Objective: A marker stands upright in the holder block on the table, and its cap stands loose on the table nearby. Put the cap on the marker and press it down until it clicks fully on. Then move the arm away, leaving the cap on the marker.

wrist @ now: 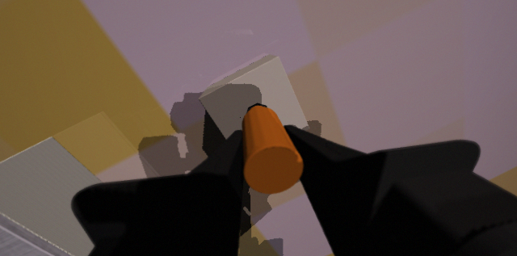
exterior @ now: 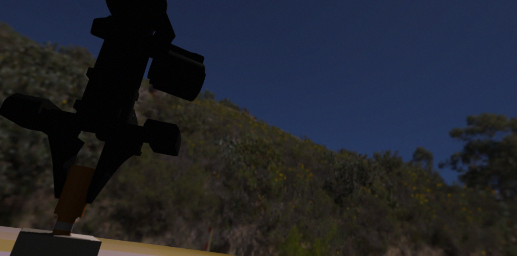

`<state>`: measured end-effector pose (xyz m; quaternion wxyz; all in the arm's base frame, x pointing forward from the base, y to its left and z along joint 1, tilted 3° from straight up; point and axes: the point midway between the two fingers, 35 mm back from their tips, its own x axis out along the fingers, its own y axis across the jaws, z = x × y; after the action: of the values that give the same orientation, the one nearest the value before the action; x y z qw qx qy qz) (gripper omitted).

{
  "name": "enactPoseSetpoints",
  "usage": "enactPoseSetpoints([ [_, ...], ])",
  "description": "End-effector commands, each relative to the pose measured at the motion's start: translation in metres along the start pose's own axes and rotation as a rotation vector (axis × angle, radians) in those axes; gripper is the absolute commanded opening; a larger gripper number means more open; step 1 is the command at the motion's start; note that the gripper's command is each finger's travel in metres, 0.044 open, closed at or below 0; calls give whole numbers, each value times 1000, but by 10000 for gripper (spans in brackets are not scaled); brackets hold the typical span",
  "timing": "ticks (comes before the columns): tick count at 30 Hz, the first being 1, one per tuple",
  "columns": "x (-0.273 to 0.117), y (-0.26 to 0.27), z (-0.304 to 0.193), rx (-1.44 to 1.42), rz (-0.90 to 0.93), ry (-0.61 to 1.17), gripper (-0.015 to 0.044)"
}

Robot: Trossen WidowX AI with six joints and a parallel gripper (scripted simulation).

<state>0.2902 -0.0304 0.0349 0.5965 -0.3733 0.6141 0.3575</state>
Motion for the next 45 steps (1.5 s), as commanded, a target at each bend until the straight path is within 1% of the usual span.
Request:
enactPoseSetpoints([
  [1,0,0,0,0,0,0,53],
  [16,0,0,0,0,0,0,440],
  [18,-9,-1,1,0,0,0,440],
  [22,-65,-1,1,0,0,0,440],
  [24,-75,0,0,0,0,0,440],
  [26,-75,0,0,0,0,0,440],
  [27,-75,0,0,16,0,0,414],
  [29,-74,0,0,143,0,0,361],
  [39,-67,0,0,1103,-1,0,99],
  [41,-66,0,0,1166,-1,0,46],
  [43,-66,0,0,1166,-1,0,0],
  [45,-66,0,0,1166,-1,0,0],
])
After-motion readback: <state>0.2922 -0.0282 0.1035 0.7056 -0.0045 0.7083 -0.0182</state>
